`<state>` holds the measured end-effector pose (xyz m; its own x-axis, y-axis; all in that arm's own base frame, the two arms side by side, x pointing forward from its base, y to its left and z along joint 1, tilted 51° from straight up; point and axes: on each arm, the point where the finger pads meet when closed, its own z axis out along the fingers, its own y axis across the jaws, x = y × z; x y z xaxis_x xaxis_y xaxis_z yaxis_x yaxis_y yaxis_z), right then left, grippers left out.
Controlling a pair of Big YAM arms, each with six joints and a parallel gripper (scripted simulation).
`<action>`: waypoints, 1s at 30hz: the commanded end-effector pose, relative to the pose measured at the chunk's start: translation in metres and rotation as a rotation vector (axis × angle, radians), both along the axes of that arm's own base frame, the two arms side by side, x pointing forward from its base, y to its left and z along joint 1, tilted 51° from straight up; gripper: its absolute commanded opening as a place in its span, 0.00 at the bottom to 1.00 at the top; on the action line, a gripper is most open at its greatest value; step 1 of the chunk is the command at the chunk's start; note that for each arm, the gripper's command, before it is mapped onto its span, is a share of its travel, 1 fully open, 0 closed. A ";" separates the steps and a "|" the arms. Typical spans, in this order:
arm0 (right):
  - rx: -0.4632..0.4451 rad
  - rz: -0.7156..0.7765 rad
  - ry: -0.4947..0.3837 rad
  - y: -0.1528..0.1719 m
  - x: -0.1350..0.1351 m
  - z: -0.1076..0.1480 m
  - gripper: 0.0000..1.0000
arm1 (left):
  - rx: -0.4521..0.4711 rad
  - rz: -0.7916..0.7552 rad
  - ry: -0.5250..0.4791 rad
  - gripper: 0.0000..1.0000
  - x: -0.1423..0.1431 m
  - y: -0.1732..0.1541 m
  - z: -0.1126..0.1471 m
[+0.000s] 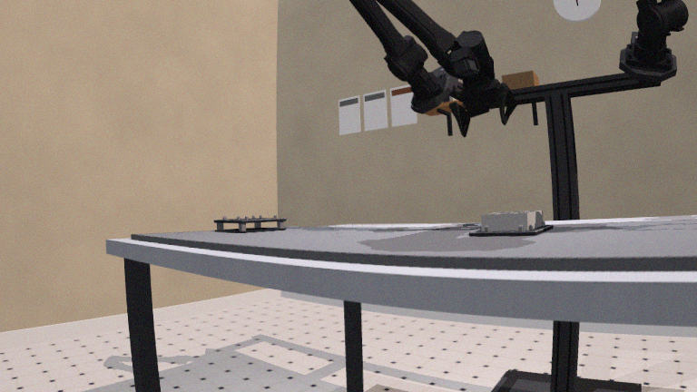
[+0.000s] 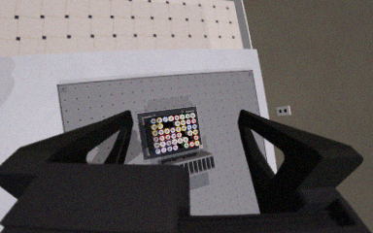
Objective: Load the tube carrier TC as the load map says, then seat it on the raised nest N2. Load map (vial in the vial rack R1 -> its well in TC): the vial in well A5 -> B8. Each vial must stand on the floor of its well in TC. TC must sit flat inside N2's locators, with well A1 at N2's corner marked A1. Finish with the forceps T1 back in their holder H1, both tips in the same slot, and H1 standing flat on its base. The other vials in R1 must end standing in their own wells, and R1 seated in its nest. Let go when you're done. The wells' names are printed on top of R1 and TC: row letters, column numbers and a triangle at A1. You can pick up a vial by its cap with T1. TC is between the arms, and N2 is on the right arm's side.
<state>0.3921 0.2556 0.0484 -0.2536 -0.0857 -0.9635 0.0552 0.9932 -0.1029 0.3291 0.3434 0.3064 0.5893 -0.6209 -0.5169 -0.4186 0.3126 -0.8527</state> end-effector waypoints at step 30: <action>0.005 0.004 -0.004 0.002 0.000 0.002 1.00 | 0.132 -0.026 0.322 0.23 -0.018 -0.016 -0.023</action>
<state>0.3921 0.2556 0.0484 -0.2536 -0.0857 -0.9635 0.0552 0.9932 -0.1029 0.3114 0.3313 0.2788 0.4439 -0.5863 -0.6777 -0.5980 0.3694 -0.7113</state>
